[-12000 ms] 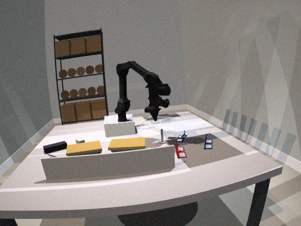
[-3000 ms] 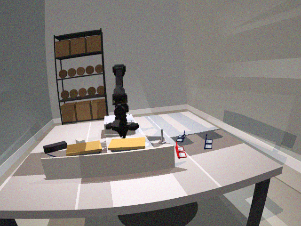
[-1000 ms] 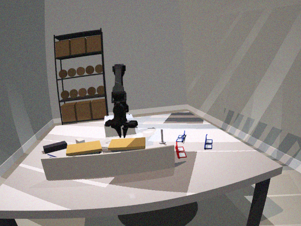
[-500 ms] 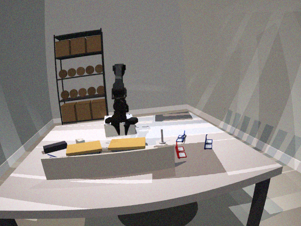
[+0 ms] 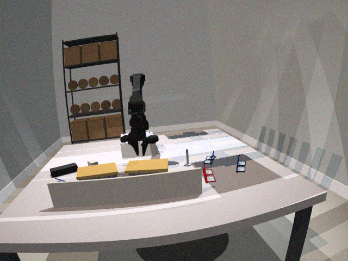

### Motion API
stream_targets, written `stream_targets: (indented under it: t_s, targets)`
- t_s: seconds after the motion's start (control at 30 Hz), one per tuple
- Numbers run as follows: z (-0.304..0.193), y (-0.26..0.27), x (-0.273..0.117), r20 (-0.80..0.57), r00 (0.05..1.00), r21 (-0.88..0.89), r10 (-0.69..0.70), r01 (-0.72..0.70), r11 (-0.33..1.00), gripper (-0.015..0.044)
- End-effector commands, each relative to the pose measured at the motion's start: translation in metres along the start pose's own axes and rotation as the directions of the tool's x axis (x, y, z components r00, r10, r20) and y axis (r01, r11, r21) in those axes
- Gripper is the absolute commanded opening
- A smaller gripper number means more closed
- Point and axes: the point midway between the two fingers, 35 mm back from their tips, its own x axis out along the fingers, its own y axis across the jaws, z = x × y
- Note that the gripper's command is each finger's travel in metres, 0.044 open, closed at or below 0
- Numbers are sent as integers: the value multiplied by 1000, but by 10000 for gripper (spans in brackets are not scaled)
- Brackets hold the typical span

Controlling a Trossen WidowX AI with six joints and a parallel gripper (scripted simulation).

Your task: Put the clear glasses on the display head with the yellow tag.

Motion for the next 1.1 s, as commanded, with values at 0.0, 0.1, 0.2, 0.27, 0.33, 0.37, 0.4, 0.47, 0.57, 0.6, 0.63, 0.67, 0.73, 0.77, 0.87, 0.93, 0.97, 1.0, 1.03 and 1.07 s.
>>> stream_targets:
  t_s: [0.0,0.1,0.2,0.27,0.33,0.37,0.4,0.47,0.57,0.6,0.63,0.67,0.73,0.77,0.87,0.93,0.97,1.0,1.03,1.07]
  targets:
    - [-2,0,6,-8,1000,-3,2,-2,1000,140]
    - [-2,0,11,-8,1000,-3,2,-2,1000,140]
    - [-1,0,16,-8,1000,-3,2,-2,1000,140]
    - [-1,0,20,-8,1000,-3,2,-2,1000,140]
    - [-1,0,23,-8,1000,-3,2,-2,1000,140]
    - [-1,0,25,-8,1000,-3,2,-2,1000,140]
    - [-1,0,26,-8,1000,-3,2,-2,1000,140]
    - [-1,0,30,-8,1000,-3,2,-2,1000,140]
    - [-2,0,34,-8,1000,-3,2,-2,1000,140]
    - [-2,0,36,-8,1000,-3,2,-2,1000,140]
    - [-2,0,38,-8,1000,-3,2,-2,1000,140]
    - [-2,0,39,-8,1000,-3,2,-2,1000,140]
    - [-2,0,43,-8,1000,-3,2,-2,1000,140]
    - [-2,0,44,-8,1000,-3,2,-2,1000,140]
    - [-3,0,49,-9,1000,-3,2,-2,1000,140]
    - [-3,0,52,-9,1000,-3,2,-2,1000,140]
    - [-3,0,54,-9,1000,-3,2,-2,1000,140]
    - [-3,0,55,-9,1000,-3,2,-2,1000,140]
    - [-4,-1,57,-9,1000,-3,2,-2,1000,140]
    - [-4,-1,58,-9,1000,-3,2,-2,1000,140]
